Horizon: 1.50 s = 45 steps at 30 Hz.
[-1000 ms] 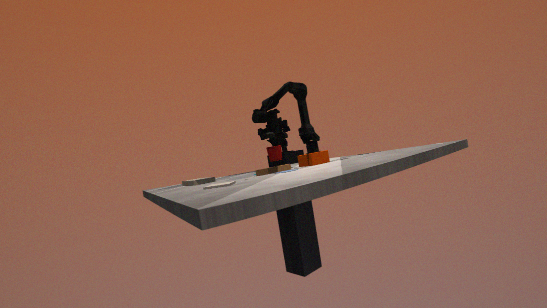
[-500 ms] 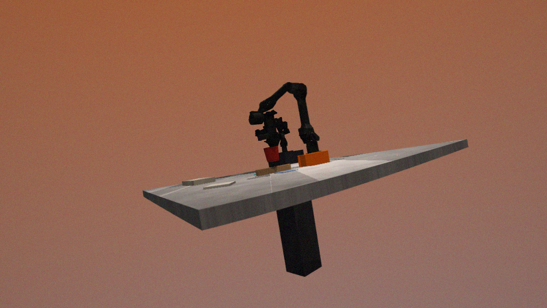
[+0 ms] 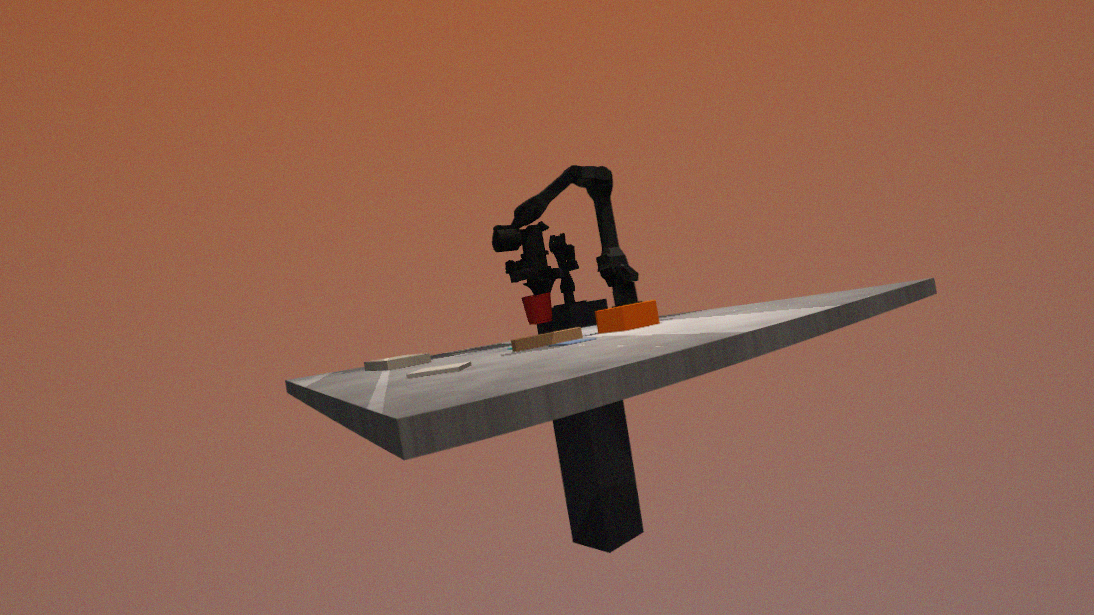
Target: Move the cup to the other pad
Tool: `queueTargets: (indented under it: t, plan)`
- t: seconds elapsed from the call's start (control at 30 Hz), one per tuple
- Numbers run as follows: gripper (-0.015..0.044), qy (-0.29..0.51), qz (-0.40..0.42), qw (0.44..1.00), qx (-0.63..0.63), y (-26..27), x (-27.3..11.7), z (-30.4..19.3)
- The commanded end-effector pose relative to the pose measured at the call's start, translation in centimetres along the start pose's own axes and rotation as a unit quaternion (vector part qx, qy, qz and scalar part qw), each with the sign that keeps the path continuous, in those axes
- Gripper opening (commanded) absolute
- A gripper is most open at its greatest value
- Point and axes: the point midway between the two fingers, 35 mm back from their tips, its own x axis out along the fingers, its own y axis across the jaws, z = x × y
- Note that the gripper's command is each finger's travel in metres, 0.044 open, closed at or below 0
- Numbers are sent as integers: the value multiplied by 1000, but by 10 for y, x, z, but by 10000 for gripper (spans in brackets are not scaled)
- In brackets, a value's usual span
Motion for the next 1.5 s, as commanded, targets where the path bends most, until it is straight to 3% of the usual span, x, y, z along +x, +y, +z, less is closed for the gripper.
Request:
queueTargets:
  t: [0.0,1.47]
  plan:
    - [0,-1,0,1000,-1,-3,-1,6]
    - [0,-3,-2,1000,-2,-40,6,67]
